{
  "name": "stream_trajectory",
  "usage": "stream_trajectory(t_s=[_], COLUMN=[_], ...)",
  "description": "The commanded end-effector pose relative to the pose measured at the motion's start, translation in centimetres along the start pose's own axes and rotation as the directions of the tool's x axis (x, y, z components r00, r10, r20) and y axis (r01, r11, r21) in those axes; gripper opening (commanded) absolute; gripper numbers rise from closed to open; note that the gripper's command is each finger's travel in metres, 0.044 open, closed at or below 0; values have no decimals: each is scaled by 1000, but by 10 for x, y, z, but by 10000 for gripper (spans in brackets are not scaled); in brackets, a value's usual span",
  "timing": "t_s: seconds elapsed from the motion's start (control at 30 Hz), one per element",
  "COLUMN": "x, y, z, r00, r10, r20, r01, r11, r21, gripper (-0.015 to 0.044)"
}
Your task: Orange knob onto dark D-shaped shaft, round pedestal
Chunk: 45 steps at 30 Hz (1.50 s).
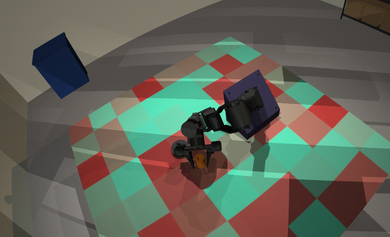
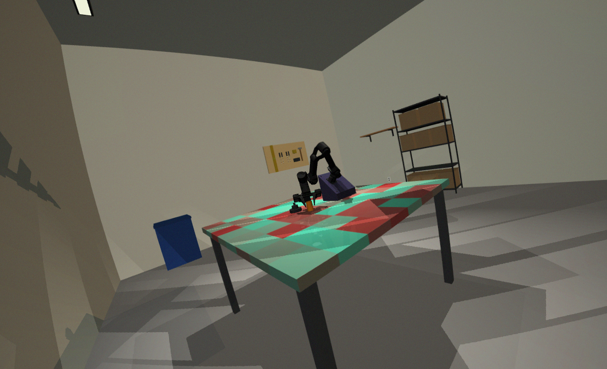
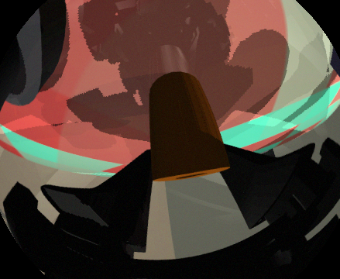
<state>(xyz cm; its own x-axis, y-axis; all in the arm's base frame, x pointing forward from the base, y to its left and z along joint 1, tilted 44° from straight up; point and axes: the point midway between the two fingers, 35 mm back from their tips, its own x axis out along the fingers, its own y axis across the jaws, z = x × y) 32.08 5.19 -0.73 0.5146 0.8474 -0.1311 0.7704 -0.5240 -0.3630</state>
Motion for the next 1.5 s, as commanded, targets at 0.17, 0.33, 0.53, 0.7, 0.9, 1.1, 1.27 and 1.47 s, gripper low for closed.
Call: stream_trajectory(t_s=[0.17, 0.33, 0.53, 0.7, 0.9, 1.1, 1.27, 1.47], x=[0, 0, 0, 0, -2, -24, -47, -59], y=[0, 0, 0, 0, 3, 14, 9, 2], z=[0, 0, 0, 0, -1, -15, -39, -55], r00=[1000, 1000, 1000, 1000, 1000, 999, 1000, 1000], r10=[1, 1, 1, 1, 2, 3, 0, 1], r20=[0, 0, 0, 0, 6, 33, 20, 2], r01=[-1, -1, -1, -1, -2, -3, 0, -1], r11=[1000, 1000, 1000, 1000, 1000, 1000, 1000, 1000], r21=[0, 0, 0, 0, -1, -5, -4, -3], gripper=[260, 260, 418, 440, 440, 440, 440, 440])
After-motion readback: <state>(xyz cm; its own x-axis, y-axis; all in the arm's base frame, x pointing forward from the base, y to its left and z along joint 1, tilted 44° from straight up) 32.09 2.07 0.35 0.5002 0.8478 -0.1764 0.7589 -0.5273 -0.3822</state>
